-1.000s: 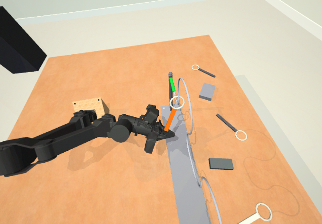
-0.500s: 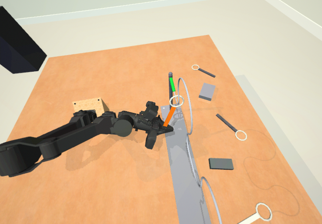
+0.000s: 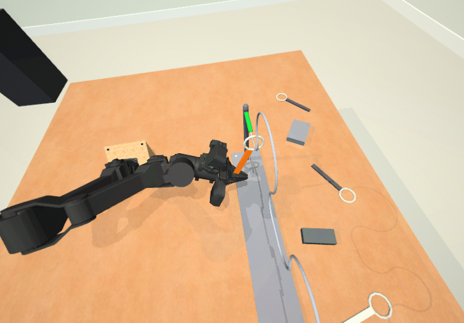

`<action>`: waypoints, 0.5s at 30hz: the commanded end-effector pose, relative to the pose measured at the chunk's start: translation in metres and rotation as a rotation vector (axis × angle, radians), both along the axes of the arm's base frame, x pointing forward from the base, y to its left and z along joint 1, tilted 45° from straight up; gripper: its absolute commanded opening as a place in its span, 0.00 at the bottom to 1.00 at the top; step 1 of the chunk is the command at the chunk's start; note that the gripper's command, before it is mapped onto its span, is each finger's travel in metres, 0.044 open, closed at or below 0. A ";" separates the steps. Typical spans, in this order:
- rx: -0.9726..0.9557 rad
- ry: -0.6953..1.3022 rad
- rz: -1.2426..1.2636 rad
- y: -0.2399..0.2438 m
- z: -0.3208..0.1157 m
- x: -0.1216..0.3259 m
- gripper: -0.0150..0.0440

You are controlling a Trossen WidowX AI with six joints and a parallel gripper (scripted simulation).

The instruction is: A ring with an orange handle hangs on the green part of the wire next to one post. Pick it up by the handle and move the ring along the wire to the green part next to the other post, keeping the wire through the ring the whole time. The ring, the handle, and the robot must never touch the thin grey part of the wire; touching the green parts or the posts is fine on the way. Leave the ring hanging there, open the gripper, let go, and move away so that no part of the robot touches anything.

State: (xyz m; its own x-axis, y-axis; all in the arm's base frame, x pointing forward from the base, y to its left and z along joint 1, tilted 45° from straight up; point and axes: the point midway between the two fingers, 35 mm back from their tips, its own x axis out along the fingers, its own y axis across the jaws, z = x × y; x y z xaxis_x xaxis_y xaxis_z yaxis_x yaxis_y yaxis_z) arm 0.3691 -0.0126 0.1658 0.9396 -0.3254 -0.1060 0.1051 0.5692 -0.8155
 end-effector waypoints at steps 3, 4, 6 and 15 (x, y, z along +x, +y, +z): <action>0.063 0.016 -0.002 0.008 -0.015 -0.001 0.00; 0.071 0.017 -0.002 0.009 -0.016 -0.001 0.00; 0.085 0.018 -0.001 0.012 -0.019 -0.002 0.00; 0.120 0.020 0.000 0.021 -0.028 -0.002 0.00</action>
